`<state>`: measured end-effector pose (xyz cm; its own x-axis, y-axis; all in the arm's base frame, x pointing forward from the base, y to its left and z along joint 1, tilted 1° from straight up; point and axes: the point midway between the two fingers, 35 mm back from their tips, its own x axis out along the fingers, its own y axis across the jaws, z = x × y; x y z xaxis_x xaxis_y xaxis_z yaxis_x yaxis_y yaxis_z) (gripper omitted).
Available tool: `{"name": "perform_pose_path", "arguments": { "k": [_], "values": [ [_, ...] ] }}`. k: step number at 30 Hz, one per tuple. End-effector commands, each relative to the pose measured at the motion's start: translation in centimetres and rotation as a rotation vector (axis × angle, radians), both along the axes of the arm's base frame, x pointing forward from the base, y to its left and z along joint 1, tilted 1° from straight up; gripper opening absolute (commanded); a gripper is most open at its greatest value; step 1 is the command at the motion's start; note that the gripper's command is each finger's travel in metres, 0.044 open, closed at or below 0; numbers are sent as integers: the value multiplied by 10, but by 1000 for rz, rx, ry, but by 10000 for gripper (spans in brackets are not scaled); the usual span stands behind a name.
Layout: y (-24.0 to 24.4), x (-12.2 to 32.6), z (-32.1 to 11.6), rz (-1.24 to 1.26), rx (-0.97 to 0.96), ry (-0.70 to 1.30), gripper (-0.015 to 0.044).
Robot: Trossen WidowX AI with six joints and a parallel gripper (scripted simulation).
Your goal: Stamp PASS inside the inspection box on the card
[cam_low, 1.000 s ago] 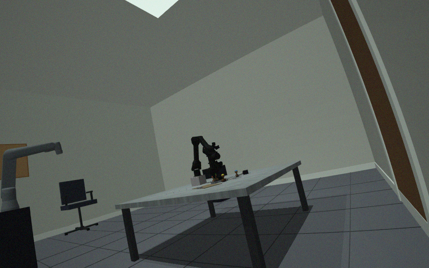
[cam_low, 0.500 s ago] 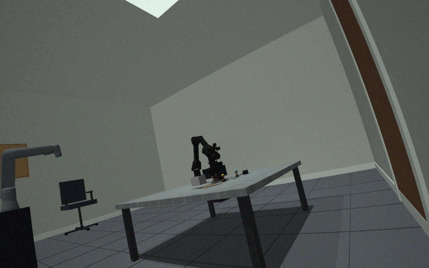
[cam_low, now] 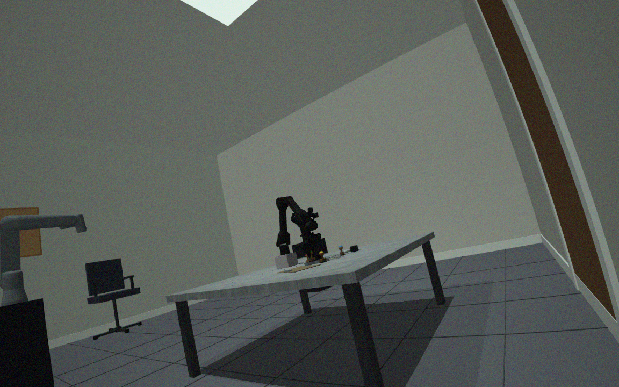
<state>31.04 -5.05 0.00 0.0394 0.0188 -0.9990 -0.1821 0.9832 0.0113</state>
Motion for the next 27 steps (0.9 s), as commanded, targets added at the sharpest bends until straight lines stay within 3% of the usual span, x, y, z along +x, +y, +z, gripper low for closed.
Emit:
{"name": "perform_pose_path", "arguments": {
  "k": [1, 27],
  "values": [
    [1, 1, -3, 0, 5, 1, 0],
    [1, 0, 8, 0, 4, 1, 0]
  ]
}}
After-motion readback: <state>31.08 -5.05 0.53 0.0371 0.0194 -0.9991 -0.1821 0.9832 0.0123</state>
